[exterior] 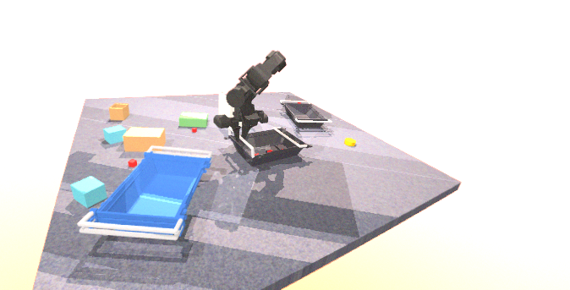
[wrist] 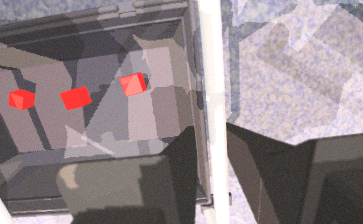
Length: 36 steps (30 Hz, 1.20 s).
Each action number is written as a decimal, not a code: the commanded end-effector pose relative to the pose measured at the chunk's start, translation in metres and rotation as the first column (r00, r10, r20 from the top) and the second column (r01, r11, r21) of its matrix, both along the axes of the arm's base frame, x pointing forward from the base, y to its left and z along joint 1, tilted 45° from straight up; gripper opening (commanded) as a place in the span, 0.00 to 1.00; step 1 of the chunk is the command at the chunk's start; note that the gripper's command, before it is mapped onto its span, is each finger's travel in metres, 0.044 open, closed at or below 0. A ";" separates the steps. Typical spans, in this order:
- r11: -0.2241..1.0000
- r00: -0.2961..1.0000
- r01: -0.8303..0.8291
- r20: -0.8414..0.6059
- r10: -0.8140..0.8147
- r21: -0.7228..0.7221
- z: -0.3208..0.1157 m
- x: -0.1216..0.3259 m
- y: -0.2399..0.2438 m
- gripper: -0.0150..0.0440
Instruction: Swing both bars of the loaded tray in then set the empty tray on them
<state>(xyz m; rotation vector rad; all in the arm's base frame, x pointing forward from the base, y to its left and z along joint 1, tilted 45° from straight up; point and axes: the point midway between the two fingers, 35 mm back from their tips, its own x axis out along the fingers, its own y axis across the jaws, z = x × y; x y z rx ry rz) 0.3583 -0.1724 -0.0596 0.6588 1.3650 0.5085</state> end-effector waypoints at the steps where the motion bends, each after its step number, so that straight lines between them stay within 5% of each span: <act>1: 1.000 1.000 -0.017 -0.005 0.017 0.011 0.006 0.003 0.020 0.40; 9: 1.000 1.000 -0.017 -0.005 0.017 0.012 0.007 0.006 0.047 0.40; 36: 1.000 1.000 -0.011 -0.008 0.011 0.014 0.028 0.002 0.021 0.40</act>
